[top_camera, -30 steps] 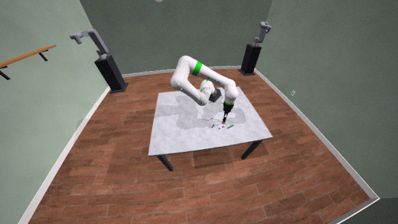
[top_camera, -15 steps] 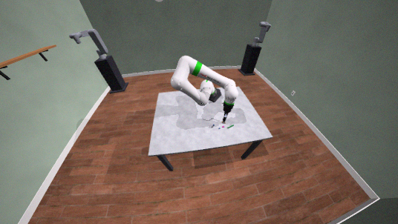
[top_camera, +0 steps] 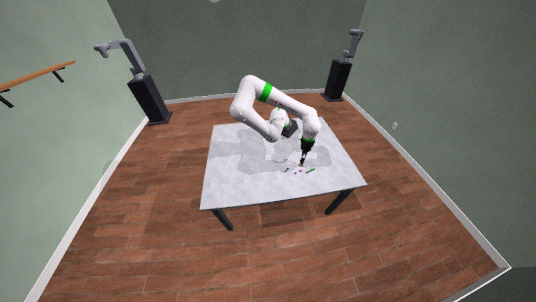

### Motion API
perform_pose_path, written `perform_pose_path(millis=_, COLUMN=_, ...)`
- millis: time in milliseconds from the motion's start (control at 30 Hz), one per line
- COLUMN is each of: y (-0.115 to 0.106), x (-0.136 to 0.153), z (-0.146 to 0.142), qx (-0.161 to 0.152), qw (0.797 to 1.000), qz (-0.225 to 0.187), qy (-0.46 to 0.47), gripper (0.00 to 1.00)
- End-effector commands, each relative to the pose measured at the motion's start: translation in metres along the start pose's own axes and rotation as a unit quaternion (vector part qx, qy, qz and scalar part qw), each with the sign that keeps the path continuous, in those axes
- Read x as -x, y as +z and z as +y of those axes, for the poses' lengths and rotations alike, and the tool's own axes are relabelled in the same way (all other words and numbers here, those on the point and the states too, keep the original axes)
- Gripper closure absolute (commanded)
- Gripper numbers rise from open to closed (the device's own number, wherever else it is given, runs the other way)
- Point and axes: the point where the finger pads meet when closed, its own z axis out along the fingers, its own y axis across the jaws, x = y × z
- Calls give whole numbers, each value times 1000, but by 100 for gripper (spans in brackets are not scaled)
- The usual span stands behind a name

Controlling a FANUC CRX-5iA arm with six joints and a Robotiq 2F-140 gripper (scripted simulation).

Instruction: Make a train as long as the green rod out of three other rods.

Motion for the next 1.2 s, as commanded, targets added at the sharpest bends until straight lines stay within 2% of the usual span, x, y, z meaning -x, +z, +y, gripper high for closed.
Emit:
perform_pose_path(millis=0, y=0, x=0, z=0, qx=0, qw=1000, qz=0, qy=0, gripper=97)
perform_pose_path(millis=367, y=-6, x=0, z=0, qx=0, qw=1000, qz=0, qy=0, gripper=97)
perform_pose_path(millis=533, y=-33, x=0, z=0, qx=0, qw=1000, qz=0, qy=0, gripper=97)
perform_pose_path(millis=600, y=-33, x=0, z=0, qx=0, qw=1000, qz=0, qy=0, gripper=97)
perform_pose_path(millis=800, y=-78, x=0, z=0, qx=0, qw=1000, qz=0, qy=0, gripper=97)
perform_pose_path(millis=900, y=-93, x=0, z=0, qx=0, qw=1000, qz=0, qy=0, gripper=97)
perform_pose_path(millis=1167, y=-100, x=0, z=0, qx=0, qw=1000, qz=0, qy=0, gripper=97)
